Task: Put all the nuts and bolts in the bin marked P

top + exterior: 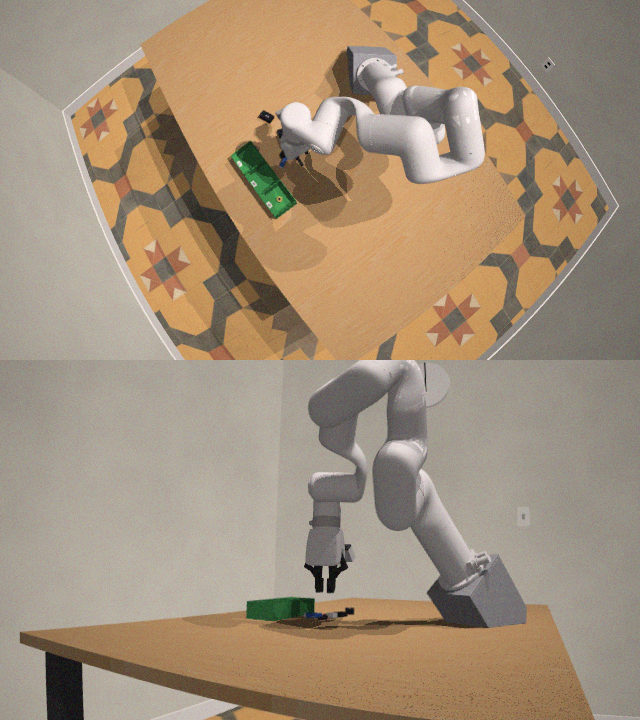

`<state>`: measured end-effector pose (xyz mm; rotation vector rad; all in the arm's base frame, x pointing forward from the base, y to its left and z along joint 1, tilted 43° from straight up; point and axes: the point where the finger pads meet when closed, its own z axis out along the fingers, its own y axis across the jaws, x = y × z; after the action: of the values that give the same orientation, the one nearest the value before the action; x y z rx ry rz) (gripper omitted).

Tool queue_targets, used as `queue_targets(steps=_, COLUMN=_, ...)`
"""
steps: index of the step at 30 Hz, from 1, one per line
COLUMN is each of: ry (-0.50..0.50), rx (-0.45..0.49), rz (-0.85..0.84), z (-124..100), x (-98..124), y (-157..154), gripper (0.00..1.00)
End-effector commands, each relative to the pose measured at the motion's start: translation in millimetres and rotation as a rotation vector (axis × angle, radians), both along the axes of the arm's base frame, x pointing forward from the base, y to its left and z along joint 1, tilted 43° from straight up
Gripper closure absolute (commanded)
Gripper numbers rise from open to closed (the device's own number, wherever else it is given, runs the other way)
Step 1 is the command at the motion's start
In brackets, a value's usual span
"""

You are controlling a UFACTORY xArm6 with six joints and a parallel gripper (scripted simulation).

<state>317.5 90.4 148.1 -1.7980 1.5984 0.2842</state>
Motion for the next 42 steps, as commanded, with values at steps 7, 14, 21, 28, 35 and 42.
queue_targets(steps=7, ry=-0.001, rx=0.000, rz=-0.001, z=2.9, x=3.1, y=1.2, gripper=0.71)
queue_targets(steps=14, ry=-0.001, rx=0.000, rz=-0.001, z=3.6, x=3.9, y=1.6, gripper=0.71)
queue_targets(steps=21, ry=-0.001, rx=0.000, rz=-0.001, z=3.8, x=4.2, y=1.7, gripper=0.71)
queue_targets(steps=28, ry=-0.001, rx=0.000, rz=-0.001, z=3.9, x=4.3, y=1.7, gripper=0.71)
queue_targets(steps=35, ry=-0.001, rx=0.000, rz=-0.001, z=3.8, x=4.3, y=1.7, gripper=0.71)
queue_targets(steps=42, ry=-0.001, rx=0.000, rz=-0.001, z=-4.9, x=7.6, y=9.2, gripper=0.71)
